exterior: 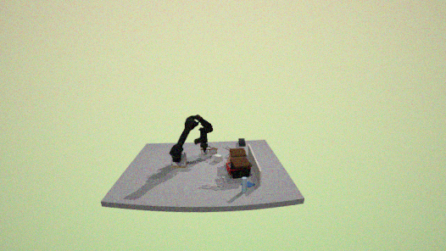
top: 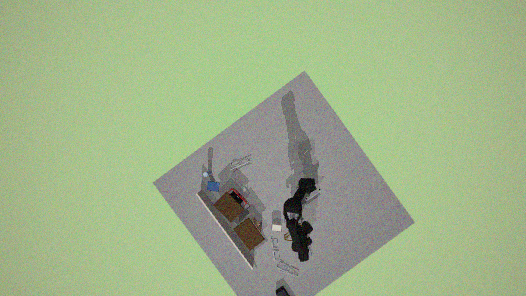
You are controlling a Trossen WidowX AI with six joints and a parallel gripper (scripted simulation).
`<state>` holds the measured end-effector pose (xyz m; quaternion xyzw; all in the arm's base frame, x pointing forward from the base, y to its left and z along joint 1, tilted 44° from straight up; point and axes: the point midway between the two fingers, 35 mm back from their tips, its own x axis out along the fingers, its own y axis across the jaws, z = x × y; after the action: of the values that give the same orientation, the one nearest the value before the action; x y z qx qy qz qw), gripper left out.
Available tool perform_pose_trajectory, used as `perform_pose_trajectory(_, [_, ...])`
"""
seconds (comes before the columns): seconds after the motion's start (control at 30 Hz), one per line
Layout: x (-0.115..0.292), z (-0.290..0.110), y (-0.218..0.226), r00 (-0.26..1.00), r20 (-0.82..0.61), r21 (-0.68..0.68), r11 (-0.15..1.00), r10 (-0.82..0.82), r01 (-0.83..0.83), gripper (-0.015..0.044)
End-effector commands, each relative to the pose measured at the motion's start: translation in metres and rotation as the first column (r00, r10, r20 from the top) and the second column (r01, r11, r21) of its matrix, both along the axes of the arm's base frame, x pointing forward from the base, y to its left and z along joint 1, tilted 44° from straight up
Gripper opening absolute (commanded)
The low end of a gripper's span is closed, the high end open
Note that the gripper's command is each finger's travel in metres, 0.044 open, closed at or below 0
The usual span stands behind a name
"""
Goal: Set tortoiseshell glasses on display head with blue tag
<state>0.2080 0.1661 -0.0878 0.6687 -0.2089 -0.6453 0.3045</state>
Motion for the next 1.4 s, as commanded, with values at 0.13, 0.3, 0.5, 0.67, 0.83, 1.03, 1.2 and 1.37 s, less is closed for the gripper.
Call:
perform_pose_trajectory(0.13, [-0.003, 0.003, -0.003, 1.0, 0.0, 0.0, 1.0, 0.003, -0.003, 0.0])
perform_pose_trajectory(0.3, [-0.005, 0.005, -0.004, 1.0, 0.0, 0.0, 1.0, 0.003, -0.003, 0.0])
perform_pose_trajectory(0.5, [-0.007, 0.006, -0.006, 1.0, -0.001, 0.0, 1.0, 0.003, -0.003, 0.0])
perform_pose_trajectory(0.67, [-0.009, 0.007, -0.008, 1.0, -0.001, 0.0, 1.0, 0.003, -0.003, 0.0])
perform_pose_trajectory(0.83, [-0.011, 0.008, -0.009, 1.0, -0.001, 0.0, 1.0, 0.003, -0.003, 0.0])
perform_pose_trajectory(1.03, [-0.014, 0.009, -0.011, 1.0, -0.001, 0.0, 1.0, 0.003, -0.003, 0.0])
perform_pose_trajectory(1.2, [-0.016, 0.01, -0.012, 1.0, -0.001, 0.0, 1.0, 0.003, -0.003, 0.0])
perform_pose_trajectory(1.37, [-0.018, 0.011, -0.013, 1.0, -0.002, 0.0, 1.0, 0.003, -0.003, 0.0])
